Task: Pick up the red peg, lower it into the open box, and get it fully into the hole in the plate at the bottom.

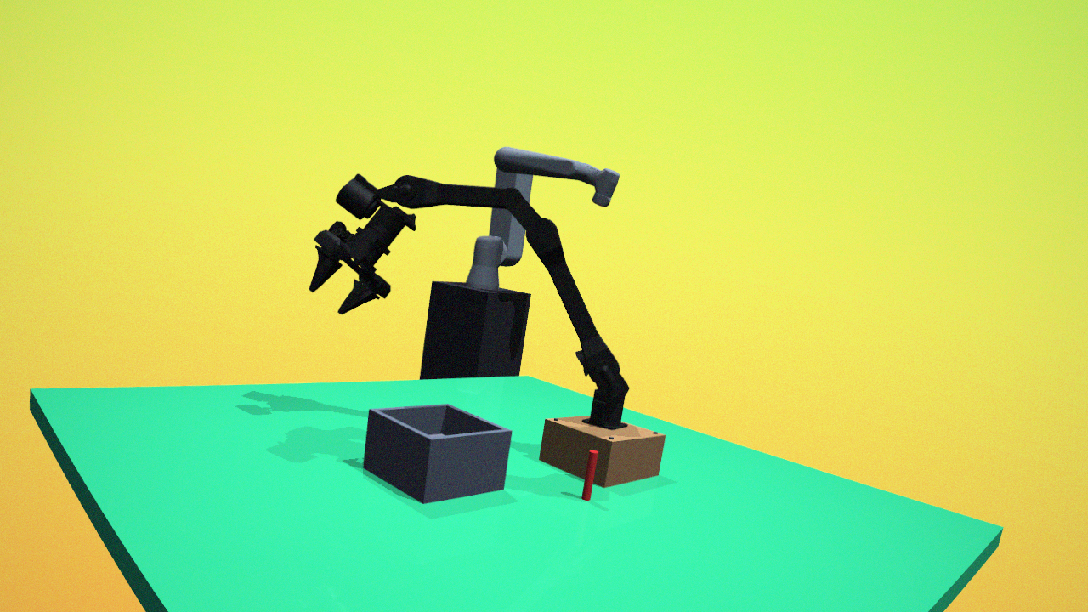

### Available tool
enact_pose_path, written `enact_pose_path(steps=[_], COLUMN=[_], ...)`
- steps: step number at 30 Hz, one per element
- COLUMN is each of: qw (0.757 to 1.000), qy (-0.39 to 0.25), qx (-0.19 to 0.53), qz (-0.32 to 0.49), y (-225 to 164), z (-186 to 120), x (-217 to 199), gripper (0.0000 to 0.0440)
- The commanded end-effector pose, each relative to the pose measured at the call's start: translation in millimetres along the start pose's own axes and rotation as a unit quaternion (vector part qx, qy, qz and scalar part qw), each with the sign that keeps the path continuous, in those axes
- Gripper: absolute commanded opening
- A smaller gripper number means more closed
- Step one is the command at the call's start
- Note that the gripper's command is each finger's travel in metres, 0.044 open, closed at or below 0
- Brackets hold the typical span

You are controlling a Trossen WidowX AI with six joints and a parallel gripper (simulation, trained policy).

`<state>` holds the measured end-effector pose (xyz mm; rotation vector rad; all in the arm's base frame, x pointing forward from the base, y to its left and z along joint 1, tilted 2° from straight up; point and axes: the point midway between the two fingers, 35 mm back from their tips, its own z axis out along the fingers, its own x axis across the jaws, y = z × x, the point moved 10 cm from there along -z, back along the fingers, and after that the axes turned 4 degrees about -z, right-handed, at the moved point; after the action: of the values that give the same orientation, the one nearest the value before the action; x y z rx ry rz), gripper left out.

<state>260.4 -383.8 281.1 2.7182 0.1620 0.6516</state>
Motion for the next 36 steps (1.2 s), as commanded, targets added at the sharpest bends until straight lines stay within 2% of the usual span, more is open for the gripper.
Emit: enact_pose_path(steps=[1, 9, 17, 25, 36], qw=[1.0, 0.996, 0.991, 0.983, 0.968], qy=[0.005, 0.012, 0.0, -0.034, -0.106], qx=[0.009, 0.044, 0.087, 0.127, 0.162], qz=[-0.025, -0.072, -0.104, -0.129, -0.157], y=[-31.7, -114.3, -201.5, -280.6, -366.0], z=[-14.4, -43.1, -72.9, -99.0, -120.6], x=[38.8, 102.9, 132.4, 132.3, 102.5], gripper=[0.044, 0.044, 0.044, 0.044, 0.044])
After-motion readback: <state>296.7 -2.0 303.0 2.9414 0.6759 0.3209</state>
